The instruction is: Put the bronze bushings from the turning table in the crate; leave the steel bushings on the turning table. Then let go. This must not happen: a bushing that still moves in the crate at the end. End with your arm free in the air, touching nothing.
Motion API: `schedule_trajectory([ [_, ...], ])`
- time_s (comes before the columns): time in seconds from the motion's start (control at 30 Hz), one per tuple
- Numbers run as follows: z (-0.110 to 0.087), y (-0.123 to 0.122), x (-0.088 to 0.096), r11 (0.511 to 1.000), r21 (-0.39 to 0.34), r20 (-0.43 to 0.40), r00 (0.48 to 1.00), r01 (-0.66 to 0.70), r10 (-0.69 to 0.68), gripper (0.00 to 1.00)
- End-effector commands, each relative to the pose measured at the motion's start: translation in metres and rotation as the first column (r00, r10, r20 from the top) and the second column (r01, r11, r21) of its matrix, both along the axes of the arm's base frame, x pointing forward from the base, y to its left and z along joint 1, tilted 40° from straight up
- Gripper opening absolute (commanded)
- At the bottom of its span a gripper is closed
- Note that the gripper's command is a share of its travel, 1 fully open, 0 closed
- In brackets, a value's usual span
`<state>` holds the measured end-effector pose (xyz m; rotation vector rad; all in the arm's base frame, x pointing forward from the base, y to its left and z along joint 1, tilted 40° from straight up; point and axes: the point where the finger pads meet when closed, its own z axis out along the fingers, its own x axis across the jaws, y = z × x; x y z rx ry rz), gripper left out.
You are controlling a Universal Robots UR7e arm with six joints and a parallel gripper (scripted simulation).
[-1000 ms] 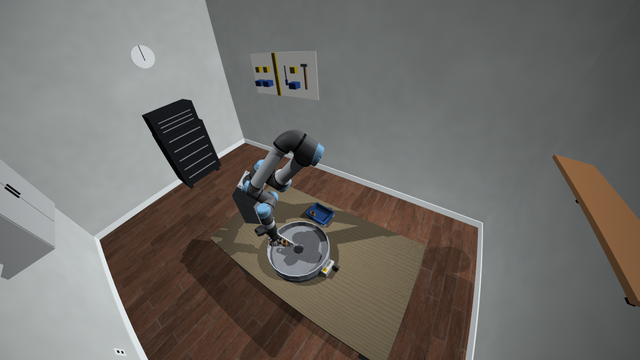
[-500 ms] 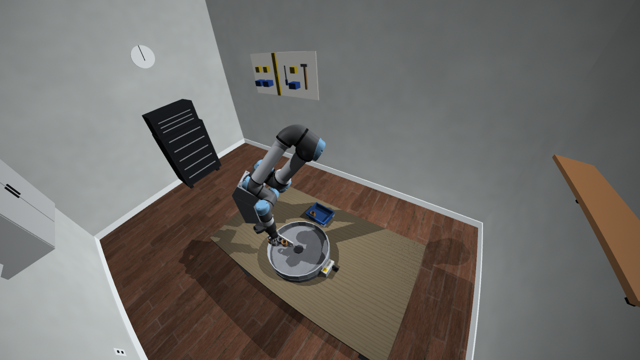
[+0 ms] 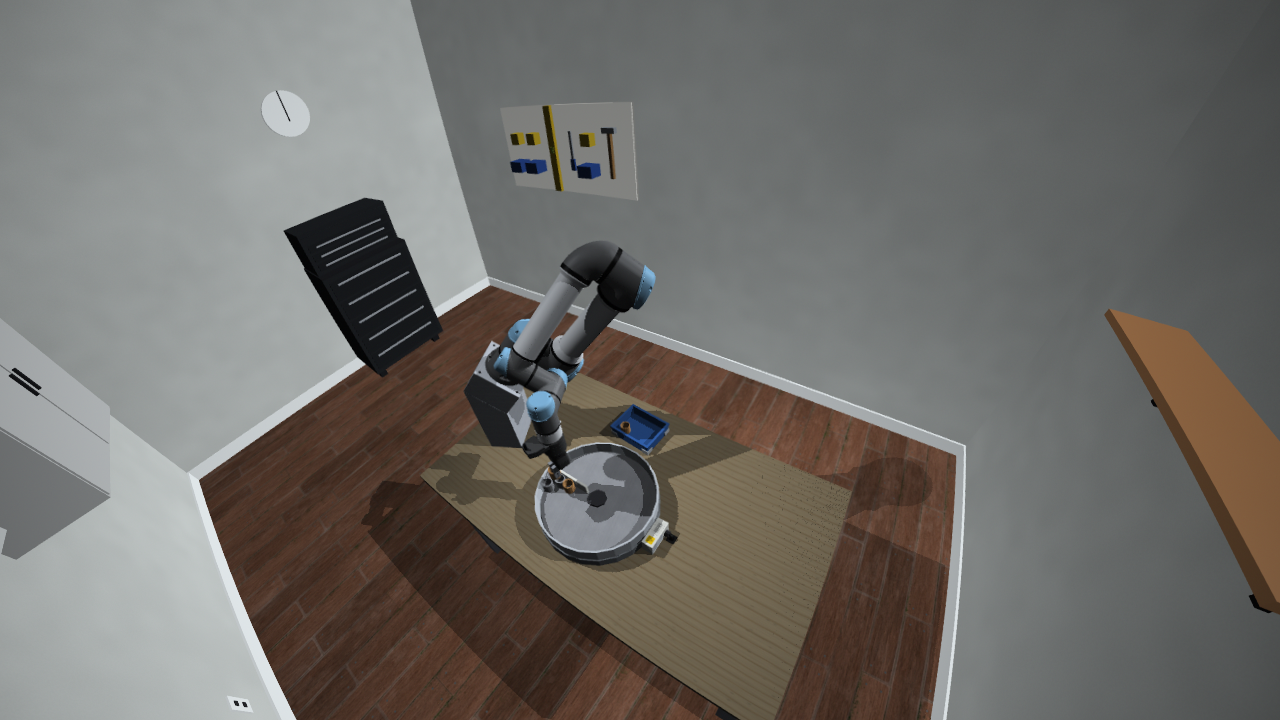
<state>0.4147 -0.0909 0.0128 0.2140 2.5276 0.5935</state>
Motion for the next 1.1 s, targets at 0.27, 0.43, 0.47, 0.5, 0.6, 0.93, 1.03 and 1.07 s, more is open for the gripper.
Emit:
schedule_trajectory([
  [0.27,0.017,0.029,0.002,1.000,-0.002,0.000,1.000,0.001,-0.001,0.00],
  [0.43,0.028,0.048,0.003,1.000,-0.002,-0.001,1.000,0.001,-0.001,0.00],
  [0.47,0.028,0.048,0.003,1.000,-0.002,-0.001,1.000,0.001,-0.001,0.00],
  [0.5,0.028,0.048,0.003,1.000,-0.002,-0.001,1.000,0.001,-0.001,0.00],
  [0.6,0.028,0.048,0.003,1.000,-0.002,-0.001,1.000,0.001,-0.001,0.00],
  [0.93,0.053,0.096,0.007,1.000,-0.002,0.000,1.000,0.001,-0.001,0.00],
  [1.03,0.053,0.096,0.007,1.000,-0.002,0.000,1.000,0.001,-0.001,0.00],
  [1.07,0.053,0.096,0.007,1.000,-0.002,0.000,1.000,0.001,-0.001,0.00],
])
